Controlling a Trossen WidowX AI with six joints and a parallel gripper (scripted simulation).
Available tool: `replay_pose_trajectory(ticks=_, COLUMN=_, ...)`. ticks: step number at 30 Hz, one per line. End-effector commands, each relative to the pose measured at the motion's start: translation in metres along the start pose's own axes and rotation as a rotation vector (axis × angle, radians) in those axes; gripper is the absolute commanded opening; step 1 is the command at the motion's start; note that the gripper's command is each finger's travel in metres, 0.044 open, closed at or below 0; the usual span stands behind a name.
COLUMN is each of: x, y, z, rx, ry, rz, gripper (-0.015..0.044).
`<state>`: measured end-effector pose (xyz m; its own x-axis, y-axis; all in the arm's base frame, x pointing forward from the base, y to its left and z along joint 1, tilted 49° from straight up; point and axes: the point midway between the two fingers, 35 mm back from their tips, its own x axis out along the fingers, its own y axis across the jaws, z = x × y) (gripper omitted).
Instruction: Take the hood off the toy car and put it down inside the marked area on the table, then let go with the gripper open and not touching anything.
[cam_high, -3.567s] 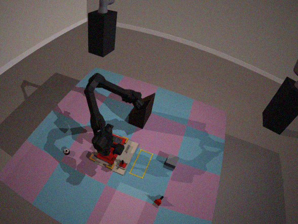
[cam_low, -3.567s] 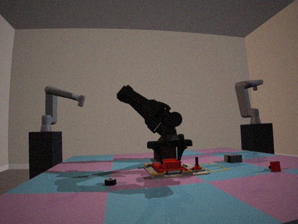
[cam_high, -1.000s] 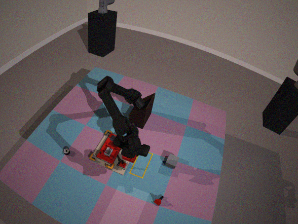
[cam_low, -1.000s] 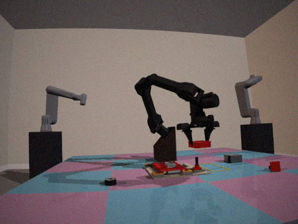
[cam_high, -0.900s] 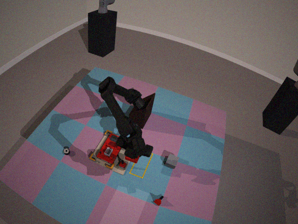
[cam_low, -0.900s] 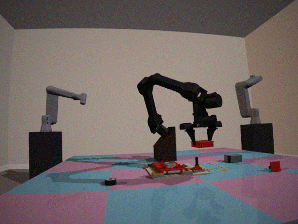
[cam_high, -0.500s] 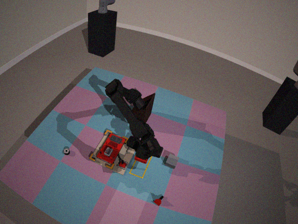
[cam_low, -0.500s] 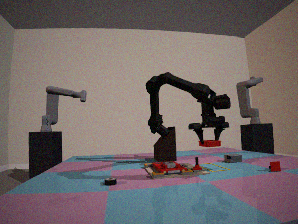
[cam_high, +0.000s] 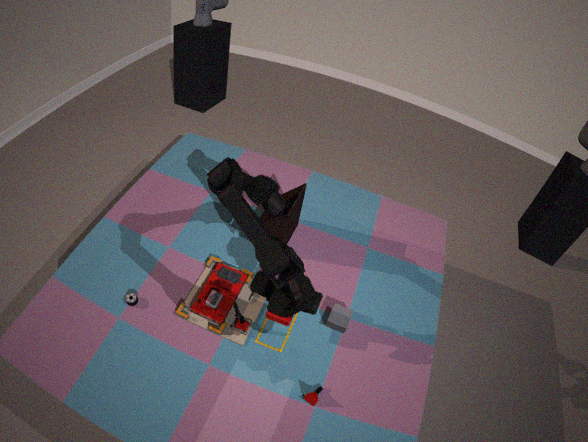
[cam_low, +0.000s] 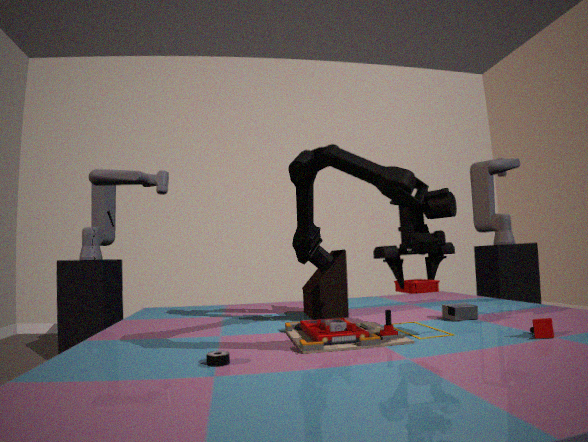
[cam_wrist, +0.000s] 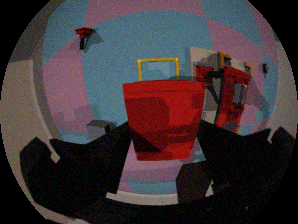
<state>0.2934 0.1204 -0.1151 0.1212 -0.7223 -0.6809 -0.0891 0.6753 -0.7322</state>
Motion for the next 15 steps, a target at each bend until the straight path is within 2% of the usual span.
replay_pose_trajectory(ticks=1, x=0.006, y=-0.001, z=-0.002, rx=-0.006, ry=0.006, rz=-0.005, gripper=0.0)
replay_pose_trajectory(ticks=15, x=0.017, y=-0.001, z=-0.001, rx=-0.006, ry=0.005, rz=-0.005, gripper=0.0)
